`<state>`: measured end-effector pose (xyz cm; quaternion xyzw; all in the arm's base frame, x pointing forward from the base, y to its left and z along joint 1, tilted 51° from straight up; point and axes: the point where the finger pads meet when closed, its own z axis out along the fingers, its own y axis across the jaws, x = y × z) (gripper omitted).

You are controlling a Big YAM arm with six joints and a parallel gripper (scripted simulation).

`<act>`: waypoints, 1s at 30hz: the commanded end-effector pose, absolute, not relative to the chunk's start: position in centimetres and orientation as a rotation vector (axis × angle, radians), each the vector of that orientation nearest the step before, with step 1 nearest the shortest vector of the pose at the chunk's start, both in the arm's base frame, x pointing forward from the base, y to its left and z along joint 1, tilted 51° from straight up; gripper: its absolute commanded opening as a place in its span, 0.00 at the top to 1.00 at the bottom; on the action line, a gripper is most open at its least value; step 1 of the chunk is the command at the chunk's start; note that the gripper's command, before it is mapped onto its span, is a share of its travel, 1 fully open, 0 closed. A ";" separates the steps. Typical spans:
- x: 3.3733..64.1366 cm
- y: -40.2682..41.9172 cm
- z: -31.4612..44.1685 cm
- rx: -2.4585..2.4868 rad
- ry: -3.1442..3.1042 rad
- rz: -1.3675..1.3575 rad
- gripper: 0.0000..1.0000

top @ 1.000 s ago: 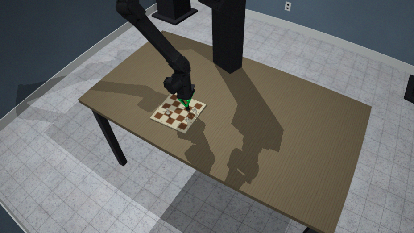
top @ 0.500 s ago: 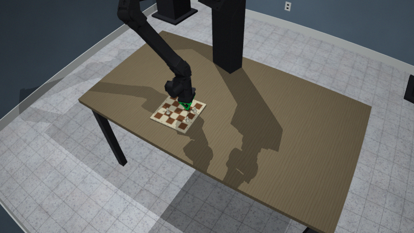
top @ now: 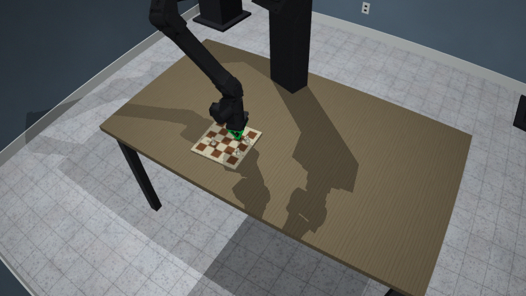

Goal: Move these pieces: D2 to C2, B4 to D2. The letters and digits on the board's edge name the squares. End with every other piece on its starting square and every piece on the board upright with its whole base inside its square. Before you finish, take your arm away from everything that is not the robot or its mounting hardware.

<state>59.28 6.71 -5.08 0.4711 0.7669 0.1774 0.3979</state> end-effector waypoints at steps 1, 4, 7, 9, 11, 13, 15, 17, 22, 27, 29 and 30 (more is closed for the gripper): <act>59.0 6.5 -6.0 1.184 1.954 0.438 0.65; 59.0 6.5 -6.0 1.184 1.955 0.437 0.65; 59.0 6.5 -6.0 1.184 1.955 0.437 0.65; 59.0 6.5 -6.0 1.184 1.955 0.437 0.65; 59.0 6.5 -6.0 1.184 1.955 0.437 0.65; 59.0 6.5 -6.0 1.184 1.955 0.437 0.65; 59.0 6.5 -6.0 1.184 1.955 0.437 0.65; 59.0 6.5 -6.0 1.184 1.955 0.437 0.65; 59.0 6.5 -6.0 1.184 1.955 0.437 0.65; 59.0 6.5 -6.0 1.184 1.954 0.437 1.00; 59.0 6.5 -6.0 1.184 1.954 0.437 1.00; 59.0 6.5 -6.0 1.184 1.954 0.437 1.00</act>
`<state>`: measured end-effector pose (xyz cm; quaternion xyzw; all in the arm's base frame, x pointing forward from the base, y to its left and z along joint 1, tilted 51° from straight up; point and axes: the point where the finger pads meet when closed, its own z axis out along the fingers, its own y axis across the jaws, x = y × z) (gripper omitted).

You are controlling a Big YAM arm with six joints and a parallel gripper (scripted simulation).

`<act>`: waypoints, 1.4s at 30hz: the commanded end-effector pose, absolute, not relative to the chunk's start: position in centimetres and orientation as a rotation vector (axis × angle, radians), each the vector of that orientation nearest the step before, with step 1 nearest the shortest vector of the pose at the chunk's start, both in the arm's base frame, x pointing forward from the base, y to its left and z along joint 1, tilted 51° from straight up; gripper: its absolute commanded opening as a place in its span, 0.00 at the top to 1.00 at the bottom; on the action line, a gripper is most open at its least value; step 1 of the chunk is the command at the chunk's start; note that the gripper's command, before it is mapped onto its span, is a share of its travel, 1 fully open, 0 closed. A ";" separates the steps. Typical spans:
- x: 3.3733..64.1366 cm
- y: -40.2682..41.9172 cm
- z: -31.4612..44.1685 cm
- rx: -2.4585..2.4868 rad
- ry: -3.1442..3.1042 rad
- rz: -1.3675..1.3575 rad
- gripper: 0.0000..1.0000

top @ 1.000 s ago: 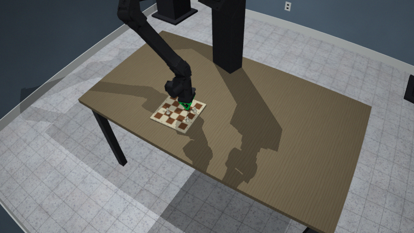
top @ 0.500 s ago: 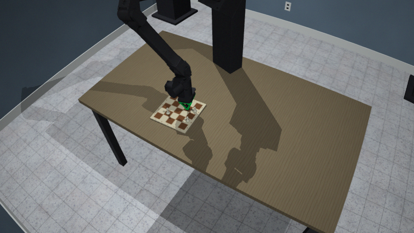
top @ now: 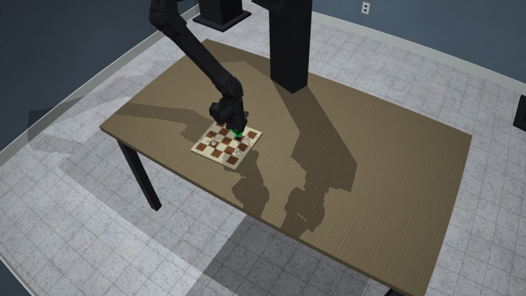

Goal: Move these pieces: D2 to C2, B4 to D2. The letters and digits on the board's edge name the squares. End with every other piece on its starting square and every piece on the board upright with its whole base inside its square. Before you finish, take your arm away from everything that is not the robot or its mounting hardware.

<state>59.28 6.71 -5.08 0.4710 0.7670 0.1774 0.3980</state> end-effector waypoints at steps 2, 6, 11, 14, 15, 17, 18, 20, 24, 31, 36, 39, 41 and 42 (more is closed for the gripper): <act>59.0 6.5 -6.0 1.184 1.954 0.437 1.00; 59.0 6.5 -6.0 1.184 1.954 0.437 1.00; 59.0 6.5 -6.0 1.184 1.954 0.437 1.00; 59.0 6.5 -6.0 1.184 1.954 0.437 1.00; 59.0 6.5 -6.0 1.184 1.954 0.437 1.00; 59.0 6.5 -6.0 1.184 1.954 0.437 1.00; 59.0 6.5 -6.0 1.184 1.954 0.437 1.00; 59.0 6.5 -6.0 1.184 1.954 0.437 1.00; 59.0 6.5 -6.0 1.184 1.954 0.437 1.00; 58.0 6.9 -4.9 1.180 1.954 0.445 1.00; 55.8 7.6 -3.3 1.192 1.959 0.448 1.00; 54.7 7.7 -2.4 1.192 1.959 0.448 1.00; 54.1 7.8 -1.9 1.192 1.958 0.448 1.00; 53.5 7.9 -1.4 1.192 1.958 0.448 1.00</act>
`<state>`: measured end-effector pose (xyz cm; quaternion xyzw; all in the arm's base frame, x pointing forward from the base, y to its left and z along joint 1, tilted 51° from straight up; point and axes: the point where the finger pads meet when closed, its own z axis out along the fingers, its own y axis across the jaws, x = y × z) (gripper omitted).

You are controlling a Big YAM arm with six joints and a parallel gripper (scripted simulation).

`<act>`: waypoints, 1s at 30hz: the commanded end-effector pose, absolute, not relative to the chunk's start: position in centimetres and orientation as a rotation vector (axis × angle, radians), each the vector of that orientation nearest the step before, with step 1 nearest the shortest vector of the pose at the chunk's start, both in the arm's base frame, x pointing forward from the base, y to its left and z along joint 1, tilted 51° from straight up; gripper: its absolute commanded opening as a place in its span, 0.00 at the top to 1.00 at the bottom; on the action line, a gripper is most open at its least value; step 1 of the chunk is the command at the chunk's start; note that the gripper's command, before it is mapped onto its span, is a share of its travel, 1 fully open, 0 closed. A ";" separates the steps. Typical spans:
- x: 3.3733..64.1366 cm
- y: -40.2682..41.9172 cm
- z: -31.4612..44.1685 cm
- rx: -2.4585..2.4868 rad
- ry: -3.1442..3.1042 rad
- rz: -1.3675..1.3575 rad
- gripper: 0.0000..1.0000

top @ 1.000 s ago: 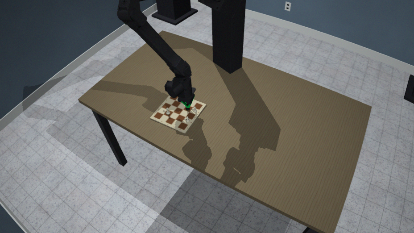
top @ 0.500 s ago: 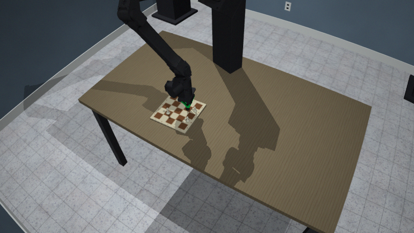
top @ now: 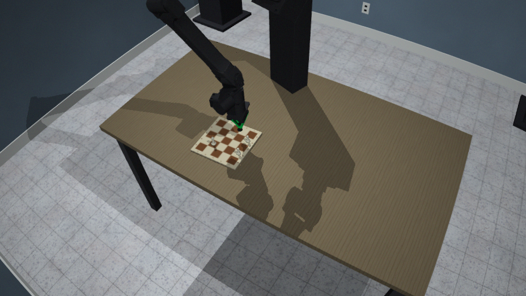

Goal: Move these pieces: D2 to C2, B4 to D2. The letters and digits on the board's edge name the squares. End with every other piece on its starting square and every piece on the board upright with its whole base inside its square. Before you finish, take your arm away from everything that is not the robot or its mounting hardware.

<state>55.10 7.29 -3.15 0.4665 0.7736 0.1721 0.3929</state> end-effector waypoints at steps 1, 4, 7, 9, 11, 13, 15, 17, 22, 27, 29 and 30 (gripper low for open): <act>52.9 7.9 -1.0 1.191 1.958 0.449 1.00; 51.5 8.1 0.2 1.191 1.957 0.449 1.00; 50.7 8.2 0.8 1.191 1.956 0.450 1.00; 50.6 7.6 1.0 1.203 1.948 0.443 1.00; 50.8 7.2 0.1 1.214 1.955 0.428 1.00; 50.8 7.3 -0.2 1.215 1.962 0.425 1.00; 50.8 7.3 -0.2 1.215 1.962 0.425 1.00; 50.9 7.3 -0.1 1.213 1.957 0.430 1.00; 52.1 8.3 2.1 1.243 1.912 0.484 1.00; 53.7 9.6 4.7 1.412 1.805 0.591 1.00; 53.8 9.1 4.8 1.423 1.795 0.587 1.00; 53.9 8.7 4.8 1.429 1.789 0.583 1.00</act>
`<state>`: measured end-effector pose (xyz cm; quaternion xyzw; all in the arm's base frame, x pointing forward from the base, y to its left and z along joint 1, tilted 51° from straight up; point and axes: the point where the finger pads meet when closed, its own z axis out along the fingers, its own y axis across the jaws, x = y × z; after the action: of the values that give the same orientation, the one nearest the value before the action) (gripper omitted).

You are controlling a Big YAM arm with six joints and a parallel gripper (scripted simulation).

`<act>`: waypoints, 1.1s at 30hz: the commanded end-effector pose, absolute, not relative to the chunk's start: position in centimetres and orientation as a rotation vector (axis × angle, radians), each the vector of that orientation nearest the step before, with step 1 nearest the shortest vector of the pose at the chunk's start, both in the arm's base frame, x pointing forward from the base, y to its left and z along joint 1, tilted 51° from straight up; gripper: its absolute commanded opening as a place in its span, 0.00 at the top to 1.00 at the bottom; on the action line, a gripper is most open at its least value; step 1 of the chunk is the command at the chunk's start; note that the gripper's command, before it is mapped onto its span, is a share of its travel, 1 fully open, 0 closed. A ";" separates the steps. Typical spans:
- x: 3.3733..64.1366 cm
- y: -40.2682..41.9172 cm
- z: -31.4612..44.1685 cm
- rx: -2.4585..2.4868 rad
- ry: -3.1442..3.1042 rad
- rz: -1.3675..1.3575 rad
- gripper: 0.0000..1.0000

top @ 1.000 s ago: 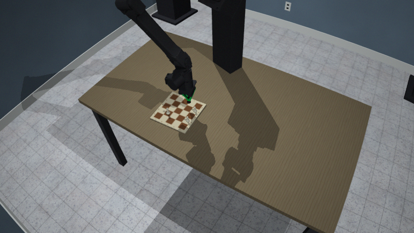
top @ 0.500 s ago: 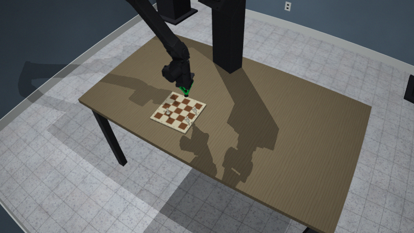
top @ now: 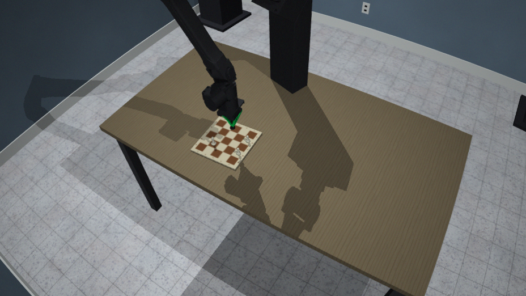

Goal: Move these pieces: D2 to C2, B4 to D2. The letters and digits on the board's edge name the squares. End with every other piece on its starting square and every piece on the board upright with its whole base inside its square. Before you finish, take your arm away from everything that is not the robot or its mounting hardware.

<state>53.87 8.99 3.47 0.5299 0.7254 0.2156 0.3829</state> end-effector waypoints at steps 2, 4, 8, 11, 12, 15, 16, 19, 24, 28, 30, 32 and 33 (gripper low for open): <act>53.9 8.7 4.8 1.429 1.789 0.583 1.00; 52.6 8.3 2.0 1.450 1.833 0.534 1.00; 53.3 8.5 2.6 1.444 1.821 0.549 1.00; 53.6 8.5 2.9 1.441 1.813 0.558 1.00; 53.6 8.5 2.9 1.441 1.811 0.559 1.00; 54.3 8.2 3.1 1.442 1.793 0.571 1.00; 54.4 8.2 3.0 1.442 1.794 0.572 1.00; 54.5 8.2 2.8 1.439 1.797 0.571 1.00; 55.8 8.0 1.8 1.420 1.809 0.561 1.00; 57.2 7.8 0.6 1.420 1.809 0.561 1.00; 58.0 7.7 0.0 1.420 1.809 0.561 1.00; 58.7 7.6 -0.6 1.420 1.809 0.561 1.00; 59.1 7.5 -0.9 1.420 1.809 0.561 1.00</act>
<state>58.15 8.03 0.30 0.5590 0.7048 0.2242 0.3748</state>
